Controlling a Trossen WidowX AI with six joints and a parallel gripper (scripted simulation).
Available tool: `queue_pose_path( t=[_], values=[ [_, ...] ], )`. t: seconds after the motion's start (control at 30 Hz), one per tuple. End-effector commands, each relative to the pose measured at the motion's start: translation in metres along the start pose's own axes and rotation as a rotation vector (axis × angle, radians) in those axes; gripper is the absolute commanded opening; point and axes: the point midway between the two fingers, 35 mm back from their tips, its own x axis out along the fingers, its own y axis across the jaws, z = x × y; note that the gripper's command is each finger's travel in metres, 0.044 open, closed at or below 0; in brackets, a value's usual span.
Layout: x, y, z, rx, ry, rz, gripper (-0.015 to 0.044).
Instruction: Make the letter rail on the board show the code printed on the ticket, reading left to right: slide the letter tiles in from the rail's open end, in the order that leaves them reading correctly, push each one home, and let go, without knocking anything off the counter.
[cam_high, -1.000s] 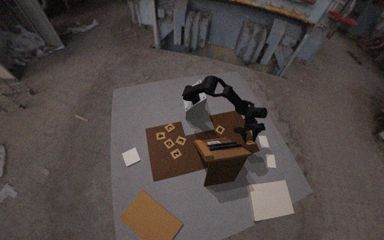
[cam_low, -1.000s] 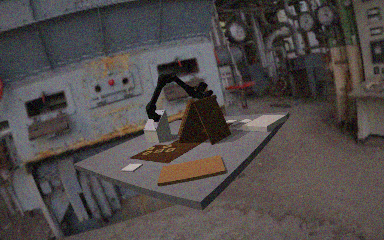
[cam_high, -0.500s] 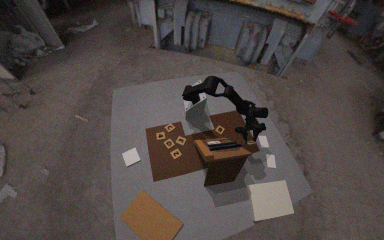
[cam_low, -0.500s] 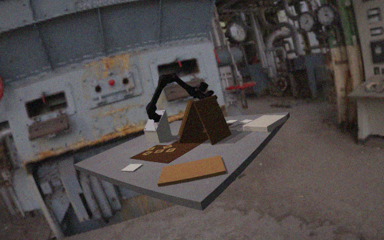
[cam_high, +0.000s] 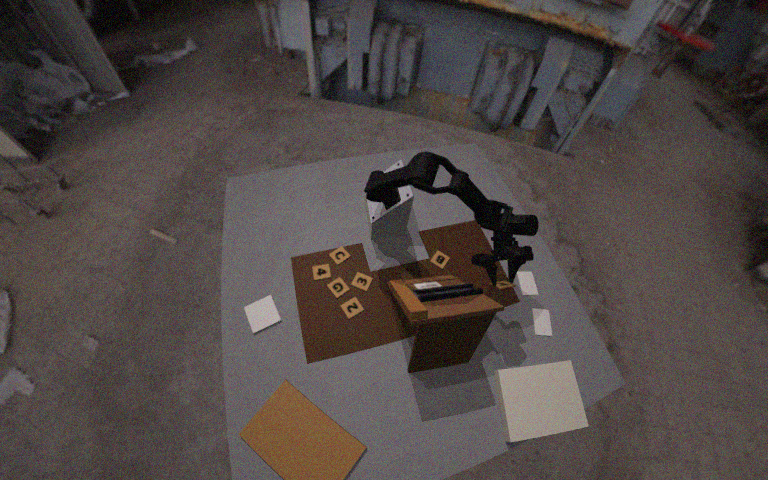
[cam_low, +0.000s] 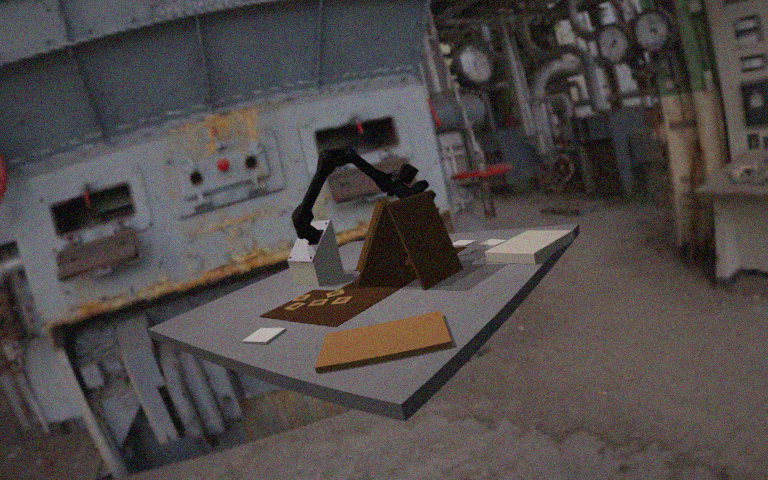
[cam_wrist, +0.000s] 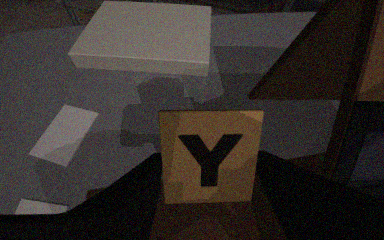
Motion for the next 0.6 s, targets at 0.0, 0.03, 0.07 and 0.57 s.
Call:
queue_pose_path(
  t=[0.0,0.03,0.07,0.57],
  values=[
    [-0.0004,0.0031,0.0,0.006,-0.003,-0.002,0.0],
    [-0.0005,0.0035,0.0,0.006,-0.003,-0.002,0.0],
    [-0.0005,0.0039,0.0,0.006,-0.003,-0.002,0.0],
    [-0.0007,0.0047,-0.0001,0.006,-0.003,-0.002,0.0]
  ],
)
